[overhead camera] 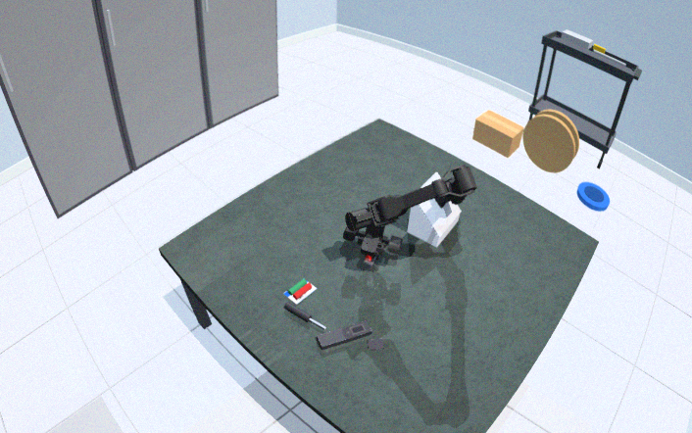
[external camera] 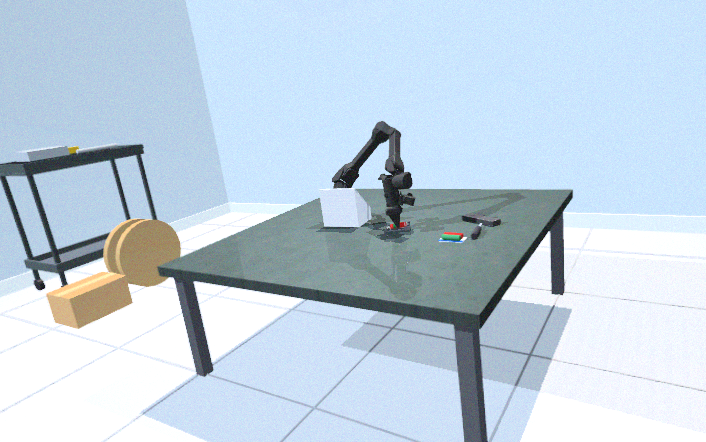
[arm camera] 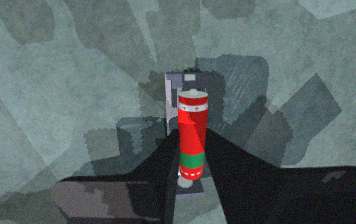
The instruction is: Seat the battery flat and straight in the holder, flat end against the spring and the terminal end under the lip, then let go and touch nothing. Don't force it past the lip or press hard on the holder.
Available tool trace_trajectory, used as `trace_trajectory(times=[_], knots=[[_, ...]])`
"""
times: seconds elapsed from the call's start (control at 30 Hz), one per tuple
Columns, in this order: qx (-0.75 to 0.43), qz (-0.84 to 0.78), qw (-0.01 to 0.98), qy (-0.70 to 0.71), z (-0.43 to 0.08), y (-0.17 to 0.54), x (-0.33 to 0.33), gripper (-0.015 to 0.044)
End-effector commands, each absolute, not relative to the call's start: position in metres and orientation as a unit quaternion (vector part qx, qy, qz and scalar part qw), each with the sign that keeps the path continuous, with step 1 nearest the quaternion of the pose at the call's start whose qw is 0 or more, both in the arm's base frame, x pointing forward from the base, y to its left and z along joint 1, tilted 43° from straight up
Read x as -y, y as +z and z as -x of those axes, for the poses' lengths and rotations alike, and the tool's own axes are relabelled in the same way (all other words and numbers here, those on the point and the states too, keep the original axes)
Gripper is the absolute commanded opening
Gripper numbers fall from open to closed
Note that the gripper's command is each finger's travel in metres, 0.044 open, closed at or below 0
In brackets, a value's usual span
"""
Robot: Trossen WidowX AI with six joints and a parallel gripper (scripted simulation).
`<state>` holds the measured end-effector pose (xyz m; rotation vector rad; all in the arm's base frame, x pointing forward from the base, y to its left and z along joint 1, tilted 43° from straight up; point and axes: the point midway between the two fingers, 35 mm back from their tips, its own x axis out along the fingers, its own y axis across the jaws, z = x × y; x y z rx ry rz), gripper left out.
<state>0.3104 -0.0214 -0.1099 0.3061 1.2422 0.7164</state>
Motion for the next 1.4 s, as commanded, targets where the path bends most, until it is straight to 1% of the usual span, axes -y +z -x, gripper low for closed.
trace_trajectory(times=[0.0,0.73,1.37], knots=[[-0.589,-0.134,0.725,0.331,-0.303,-0.113,0.017,0.006],[-0.607,-0.12,0.714,0.328,-0.304,-0.112,0.016,0.006],[-0.601,-0.12,0.719,0.327,-0.32,-0.108,0.013,0.006]])
